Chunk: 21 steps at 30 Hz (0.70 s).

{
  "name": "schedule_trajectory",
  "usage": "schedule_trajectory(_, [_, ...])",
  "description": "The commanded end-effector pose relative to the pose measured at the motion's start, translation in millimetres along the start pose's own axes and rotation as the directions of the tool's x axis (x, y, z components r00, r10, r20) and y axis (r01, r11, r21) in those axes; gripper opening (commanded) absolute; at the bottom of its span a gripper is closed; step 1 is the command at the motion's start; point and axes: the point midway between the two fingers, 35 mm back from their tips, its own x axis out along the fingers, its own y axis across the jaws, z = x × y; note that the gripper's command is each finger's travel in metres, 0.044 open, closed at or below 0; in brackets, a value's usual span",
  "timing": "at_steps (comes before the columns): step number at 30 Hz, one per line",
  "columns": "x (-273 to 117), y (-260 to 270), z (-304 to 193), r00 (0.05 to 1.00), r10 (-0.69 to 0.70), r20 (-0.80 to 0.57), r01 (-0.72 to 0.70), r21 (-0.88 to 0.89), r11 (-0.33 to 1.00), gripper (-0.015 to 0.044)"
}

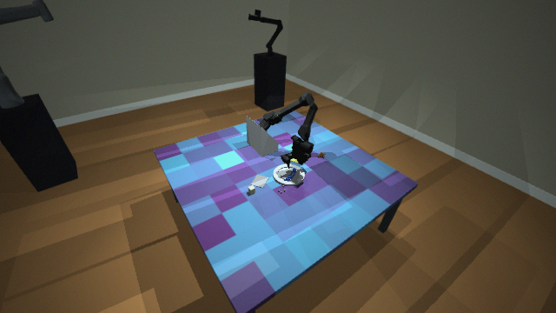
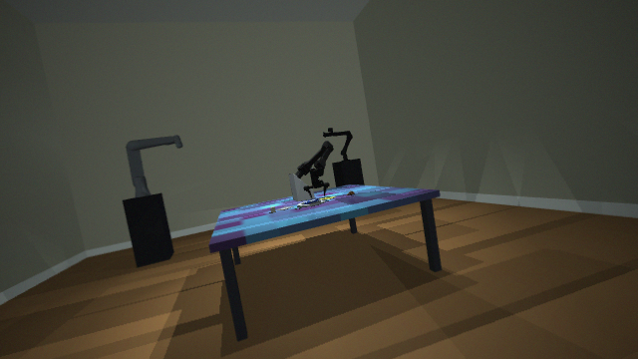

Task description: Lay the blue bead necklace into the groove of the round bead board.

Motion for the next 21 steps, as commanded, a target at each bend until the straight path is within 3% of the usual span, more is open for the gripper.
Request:
schedule_trajectory(1, [0, 0, 0, 1.0, -0.002, 0.0, 0.002, -0.005, 1.0, 0.044])
schedule_trajectory(10, [0, 0, 0, 1.0, -0.002, 0.0, 0.002, -0.005, 1.0, 0.044])
schedule_trajectory(21, [-25, -28, 53, 1.0, -0.004, 0.003, 0.004, 0.089, 0.996, 0.0151])
